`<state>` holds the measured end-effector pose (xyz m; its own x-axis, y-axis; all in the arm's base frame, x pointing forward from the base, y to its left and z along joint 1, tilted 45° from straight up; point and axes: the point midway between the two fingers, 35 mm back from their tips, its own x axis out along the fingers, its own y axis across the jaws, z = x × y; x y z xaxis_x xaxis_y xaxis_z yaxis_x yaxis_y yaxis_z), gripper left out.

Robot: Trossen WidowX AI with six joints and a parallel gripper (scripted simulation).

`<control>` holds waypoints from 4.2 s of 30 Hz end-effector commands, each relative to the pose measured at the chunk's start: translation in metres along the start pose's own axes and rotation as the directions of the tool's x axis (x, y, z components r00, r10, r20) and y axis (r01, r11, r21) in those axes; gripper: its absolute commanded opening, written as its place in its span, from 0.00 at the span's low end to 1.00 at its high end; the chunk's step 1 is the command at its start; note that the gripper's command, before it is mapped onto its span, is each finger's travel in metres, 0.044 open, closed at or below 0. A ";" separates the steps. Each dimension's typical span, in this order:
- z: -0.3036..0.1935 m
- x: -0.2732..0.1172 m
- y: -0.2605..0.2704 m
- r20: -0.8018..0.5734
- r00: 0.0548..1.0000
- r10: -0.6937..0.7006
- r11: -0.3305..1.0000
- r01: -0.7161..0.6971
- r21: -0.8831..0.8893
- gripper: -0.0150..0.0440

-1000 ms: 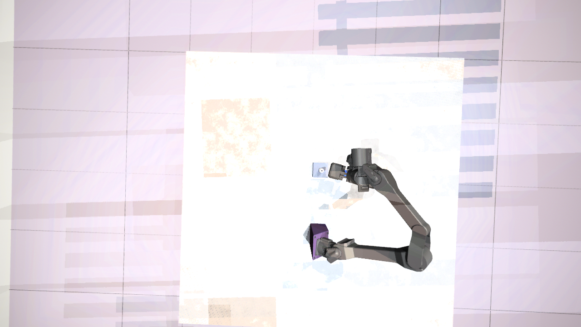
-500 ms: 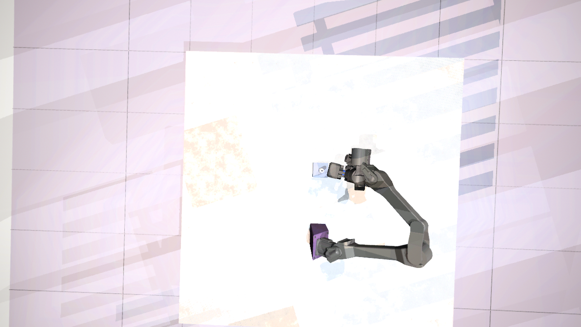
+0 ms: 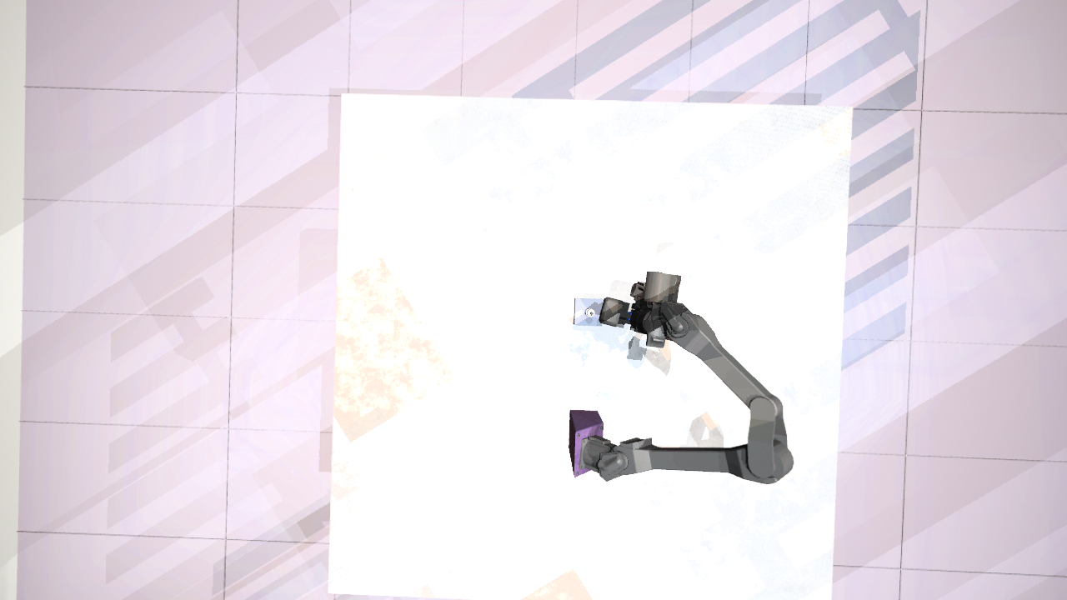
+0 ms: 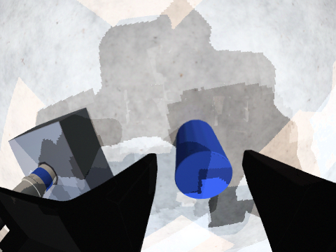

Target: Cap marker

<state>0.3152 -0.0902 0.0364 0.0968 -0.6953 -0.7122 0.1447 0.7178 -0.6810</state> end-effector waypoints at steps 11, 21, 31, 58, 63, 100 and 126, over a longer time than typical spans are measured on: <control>-0.002 0.022 0.000 -0.004 1.000 -0.006 1.000 0.006 -0.012 0.67; -0.002 0.022 0.000 -0.004 1.000 -0.006 1.000 0.006 -0.012 0.44; -0.001 0.010 0.001 -0.005 1.000 -0.004 1.000 0.004 -0.012 0.25; 0.000 -0.049 0.023 -0.005 1.000 0.008 1.000 -0.008 -0.013 0.25; 0.000 -0.058 0.041 -0.006 1.000 0.013 1.000 -0.013 -0.014 0.25; -0.014 -0.082 0.112 -0.006 1.000 0.003 1.000 -0.003 -0.012 0.25; -0.015 -0.040 0.112 -0.005 1.000 0.001 1.000 -0.001 -0.012 0.25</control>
<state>0.3135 0.0218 -0.0102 0.0911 -0.6884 -0.7196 0.1420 0.7242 -0.6748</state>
